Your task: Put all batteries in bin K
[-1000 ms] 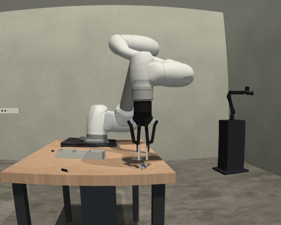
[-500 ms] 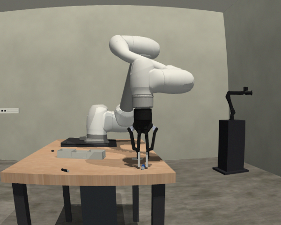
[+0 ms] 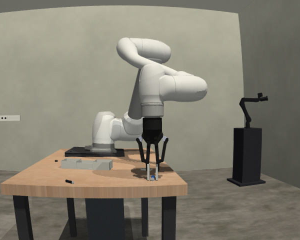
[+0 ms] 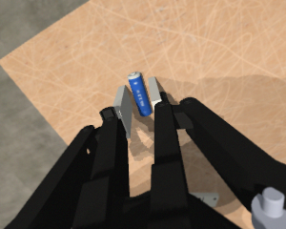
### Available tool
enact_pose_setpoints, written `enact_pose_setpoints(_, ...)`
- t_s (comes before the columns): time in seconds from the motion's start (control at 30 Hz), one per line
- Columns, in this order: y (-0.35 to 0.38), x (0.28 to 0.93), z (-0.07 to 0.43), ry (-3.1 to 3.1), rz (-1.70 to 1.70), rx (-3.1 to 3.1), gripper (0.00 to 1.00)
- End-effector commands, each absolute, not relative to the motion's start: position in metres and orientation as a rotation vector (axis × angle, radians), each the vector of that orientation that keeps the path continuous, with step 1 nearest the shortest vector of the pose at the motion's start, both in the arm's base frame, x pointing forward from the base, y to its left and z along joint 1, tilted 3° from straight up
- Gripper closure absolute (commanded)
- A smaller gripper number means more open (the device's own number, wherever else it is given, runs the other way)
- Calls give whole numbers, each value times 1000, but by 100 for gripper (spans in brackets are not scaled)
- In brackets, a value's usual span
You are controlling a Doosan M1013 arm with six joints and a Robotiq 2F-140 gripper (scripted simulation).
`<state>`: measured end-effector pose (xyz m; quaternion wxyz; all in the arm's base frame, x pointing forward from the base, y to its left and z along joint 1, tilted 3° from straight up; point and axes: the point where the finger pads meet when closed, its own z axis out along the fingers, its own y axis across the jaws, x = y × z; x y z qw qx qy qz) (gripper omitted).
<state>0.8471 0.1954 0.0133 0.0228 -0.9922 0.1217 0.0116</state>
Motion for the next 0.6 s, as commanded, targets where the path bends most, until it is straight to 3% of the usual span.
enact_pose_setpoints(0.0, 196, 848, 15, 377, 34, -3072, 74)
enact_pose_setpoints(0.03, 196, 848, 15, 377, 34, -3072, 85)
enact_pose_setpoints(0.57, 196, 848, 15, 377, 33, -3072, 85)
